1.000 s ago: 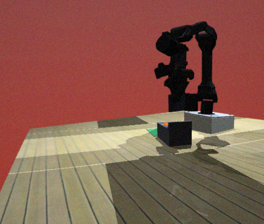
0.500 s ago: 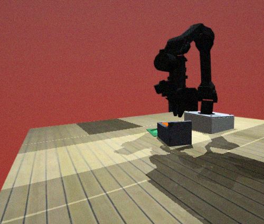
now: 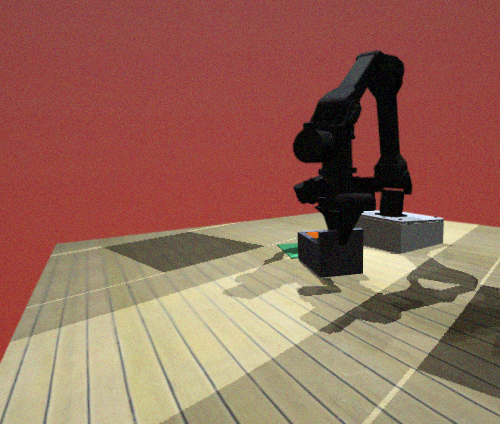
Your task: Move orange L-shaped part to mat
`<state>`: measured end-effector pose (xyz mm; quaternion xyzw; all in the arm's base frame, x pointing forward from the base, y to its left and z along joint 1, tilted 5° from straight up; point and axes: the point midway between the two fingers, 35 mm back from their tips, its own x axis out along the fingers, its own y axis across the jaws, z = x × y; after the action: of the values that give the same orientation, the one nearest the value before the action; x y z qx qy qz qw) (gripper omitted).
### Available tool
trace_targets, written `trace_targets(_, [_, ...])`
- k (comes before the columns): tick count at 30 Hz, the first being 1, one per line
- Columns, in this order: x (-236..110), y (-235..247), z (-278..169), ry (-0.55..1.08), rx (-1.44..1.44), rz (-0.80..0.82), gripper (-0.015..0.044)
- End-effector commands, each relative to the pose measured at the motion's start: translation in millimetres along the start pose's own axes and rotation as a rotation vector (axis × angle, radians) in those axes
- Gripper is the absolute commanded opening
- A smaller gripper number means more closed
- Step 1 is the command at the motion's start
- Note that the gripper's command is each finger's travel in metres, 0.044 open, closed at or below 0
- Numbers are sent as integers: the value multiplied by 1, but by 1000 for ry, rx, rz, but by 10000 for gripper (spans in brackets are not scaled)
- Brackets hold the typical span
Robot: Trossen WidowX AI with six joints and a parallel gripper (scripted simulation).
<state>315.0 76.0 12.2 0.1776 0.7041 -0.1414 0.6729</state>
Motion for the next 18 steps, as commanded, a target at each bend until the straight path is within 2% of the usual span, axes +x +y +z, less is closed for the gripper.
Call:
trace_targets(1, [8, -1, 0, 0, 3, -6, 180])
trace_targets(18, [28, -2, -1, 0, 3, -6, 180])
